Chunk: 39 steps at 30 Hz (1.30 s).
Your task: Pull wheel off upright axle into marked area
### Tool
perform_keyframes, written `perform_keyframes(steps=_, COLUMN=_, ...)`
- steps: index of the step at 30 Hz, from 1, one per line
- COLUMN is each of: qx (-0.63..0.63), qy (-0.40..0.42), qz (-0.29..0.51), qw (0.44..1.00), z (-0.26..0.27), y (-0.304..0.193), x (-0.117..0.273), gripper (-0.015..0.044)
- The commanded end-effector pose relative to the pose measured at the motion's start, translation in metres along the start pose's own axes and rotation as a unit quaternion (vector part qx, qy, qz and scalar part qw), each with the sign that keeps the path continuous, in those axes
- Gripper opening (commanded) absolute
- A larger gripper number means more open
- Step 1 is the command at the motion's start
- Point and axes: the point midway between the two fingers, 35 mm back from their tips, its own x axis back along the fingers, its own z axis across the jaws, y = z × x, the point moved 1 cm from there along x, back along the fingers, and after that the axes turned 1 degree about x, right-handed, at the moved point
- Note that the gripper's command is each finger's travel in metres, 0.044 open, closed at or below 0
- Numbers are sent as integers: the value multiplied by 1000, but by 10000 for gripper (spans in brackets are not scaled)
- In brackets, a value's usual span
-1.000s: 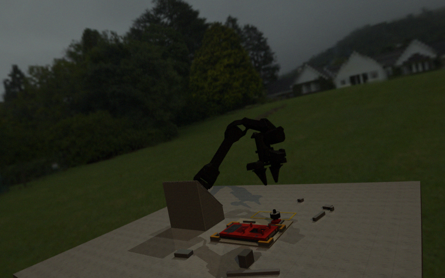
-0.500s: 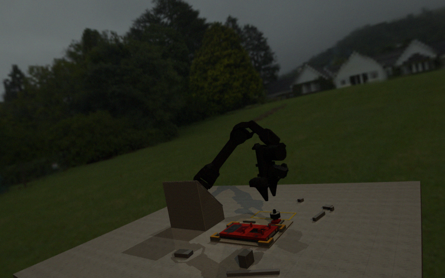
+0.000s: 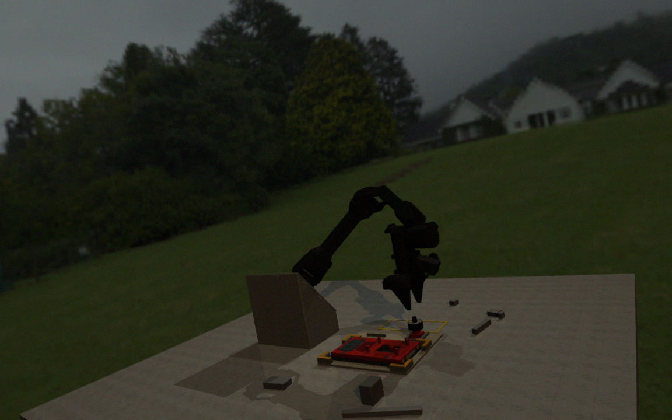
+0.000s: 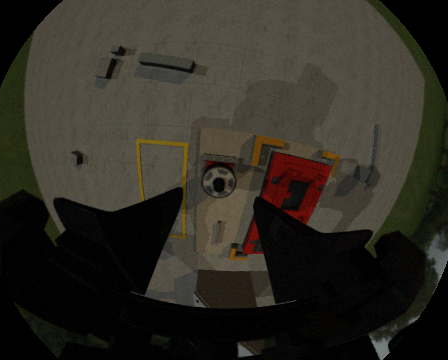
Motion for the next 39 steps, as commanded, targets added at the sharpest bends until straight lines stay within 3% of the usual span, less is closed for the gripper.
perform_keyframes(steps=1, qx=-5, qy=4, qz=7, qw=1000, z=1, y=-3, x=-26, gripper=300)
perform_keyframes(steps=10, qx=-4, qy=6, qz=7, qw=1000, z=1, y=-5, x=-54, gripper=300)
perform_keyframes(steps=14, qx=-1, qy=3, qz=9, qw=1000, z=1, y=-5, x=-51, gripper=195)
perform_keyframes(steps=22, qx=-1, qy=3, qz=9, qw=1000, z=1, y=-5, x=-51, gripper=142)
perform_keyframes(steps=28, qx=-1, qy=3, qz=9, qw=1000, z=1, y=-5, x=-50, gripper=0)
perform_keyframes(steps=39, qx=-1, qy=3, qz=9, qw=1000, z=1, y=-5, x=-46, gripper=0)
